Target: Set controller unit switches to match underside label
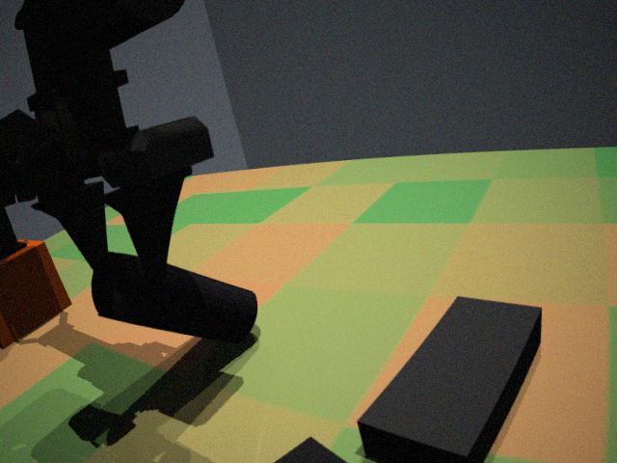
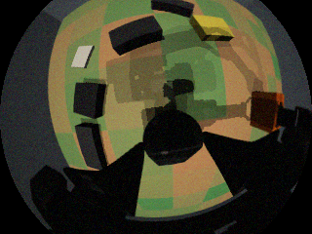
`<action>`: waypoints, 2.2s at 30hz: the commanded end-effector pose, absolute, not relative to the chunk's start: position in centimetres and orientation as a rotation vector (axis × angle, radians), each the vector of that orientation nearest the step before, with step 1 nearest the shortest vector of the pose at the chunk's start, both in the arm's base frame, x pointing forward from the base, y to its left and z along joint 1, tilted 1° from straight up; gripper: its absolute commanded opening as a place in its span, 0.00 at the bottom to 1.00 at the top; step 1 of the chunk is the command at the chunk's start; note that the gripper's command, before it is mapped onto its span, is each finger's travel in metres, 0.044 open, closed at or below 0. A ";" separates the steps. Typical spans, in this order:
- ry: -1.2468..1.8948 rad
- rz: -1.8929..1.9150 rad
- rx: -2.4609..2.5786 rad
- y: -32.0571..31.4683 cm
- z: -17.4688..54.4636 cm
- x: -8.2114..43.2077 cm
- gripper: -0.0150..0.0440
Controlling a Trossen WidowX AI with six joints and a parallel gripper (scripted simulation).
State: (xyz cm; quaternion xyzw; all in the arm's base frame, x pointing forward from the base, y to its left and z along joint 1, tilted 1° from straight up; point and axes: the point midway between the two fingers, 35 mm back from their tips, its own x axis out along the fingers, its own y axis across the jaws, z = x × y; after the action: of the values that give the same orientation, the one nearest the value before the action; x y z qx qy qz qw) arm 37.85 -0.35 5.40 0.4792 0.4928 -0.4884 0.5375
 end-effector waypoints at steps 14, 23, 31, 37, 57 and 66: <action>1.147 -1.176 1.121 1.1 6.1 37.8 0.82; 1.134 -1.184 1.108 1.8 6.4 37.7 0.82; 1.122 -1.191 1.097 2.4 6.7 37.7 0.82; 1.113 -1.195 1.089 2.9 6.8 37.6 0.82; 1.083 -1.212 1.062 4.6 7.3 37.5 0.82; 1.070 -1.219 1.049 5.4 7.5 37.4 0.82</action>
State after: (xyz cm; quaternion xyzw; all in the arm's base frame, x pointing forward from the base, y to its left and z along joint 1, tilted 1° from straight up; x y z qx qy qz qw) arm 37.41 4.73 7.40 0.4454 0.4554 -0.5207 0.5684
